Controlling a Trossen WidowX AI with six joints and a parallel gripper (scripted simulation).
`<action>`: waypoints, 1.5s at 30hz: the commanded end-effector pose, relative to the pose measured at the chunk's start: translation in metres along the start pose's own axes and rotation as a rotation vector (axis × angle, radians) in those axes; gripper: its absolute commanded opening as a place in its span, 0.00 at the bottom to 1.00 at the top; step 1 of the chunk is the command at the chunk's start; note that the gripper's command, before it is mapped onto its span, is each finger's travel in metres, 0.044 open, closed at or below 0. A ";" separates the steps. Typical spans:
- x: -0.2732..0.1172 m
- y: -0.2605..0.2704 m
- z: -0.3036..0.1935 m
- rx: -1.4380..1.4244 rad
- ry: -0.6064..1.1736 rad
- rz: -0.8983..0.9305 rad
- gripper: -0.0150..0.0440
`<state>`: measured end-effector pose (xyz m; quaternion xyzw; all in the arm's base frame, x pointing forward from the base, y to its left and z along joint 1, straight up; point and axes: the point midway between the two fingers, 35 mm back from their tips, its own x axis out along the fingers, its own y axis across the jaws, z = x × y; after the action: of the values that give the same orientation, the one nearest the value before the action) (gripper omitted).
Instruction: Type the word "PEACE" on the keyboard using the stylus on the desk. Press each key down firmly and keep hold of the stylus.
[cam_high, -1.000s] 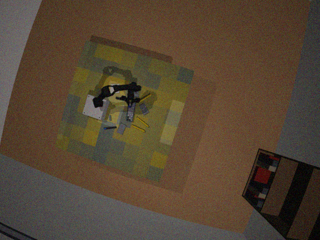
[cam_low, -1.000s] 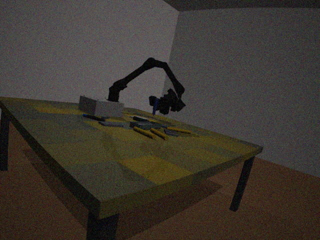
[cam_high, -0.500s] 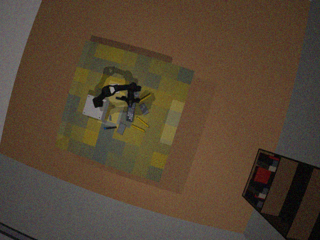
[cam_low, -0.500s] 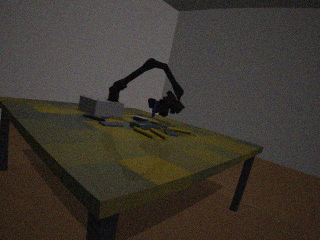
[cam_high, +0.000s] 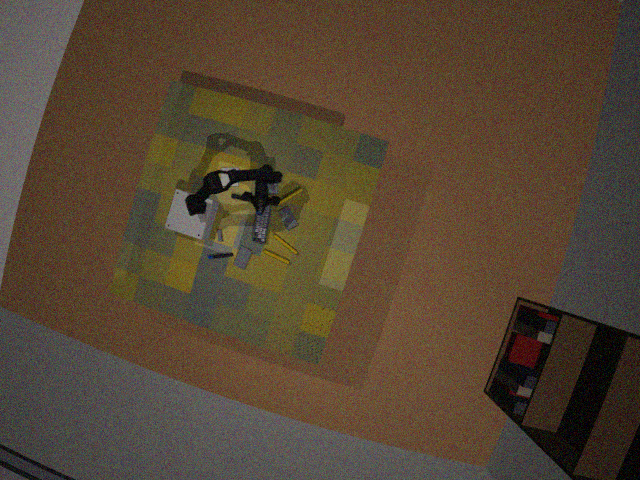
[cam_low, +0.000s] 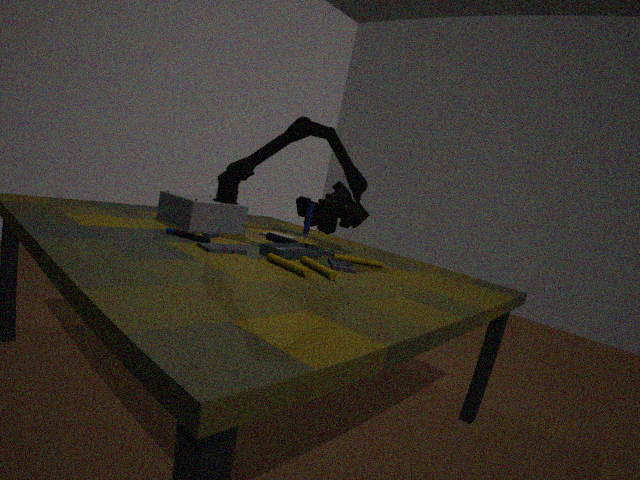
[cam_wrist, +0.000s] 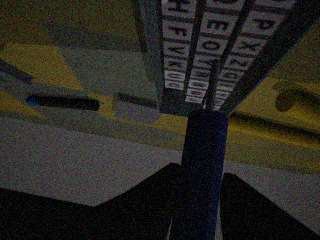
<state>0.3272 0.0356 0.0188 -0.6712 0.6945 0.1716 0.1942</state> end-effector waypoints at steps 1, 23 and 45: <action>0.001 0.001 0.002 -0.001 0.000 0.003 0.25; 0.004 0.002 0.008 -0.001 0.000 0.004 0.39; 0.006 0.002 0.011 -0.001 0.000 0.004 0.39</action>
<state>0.3263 0.0362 0.0091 -0.6715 0.6941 0.1715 0.1947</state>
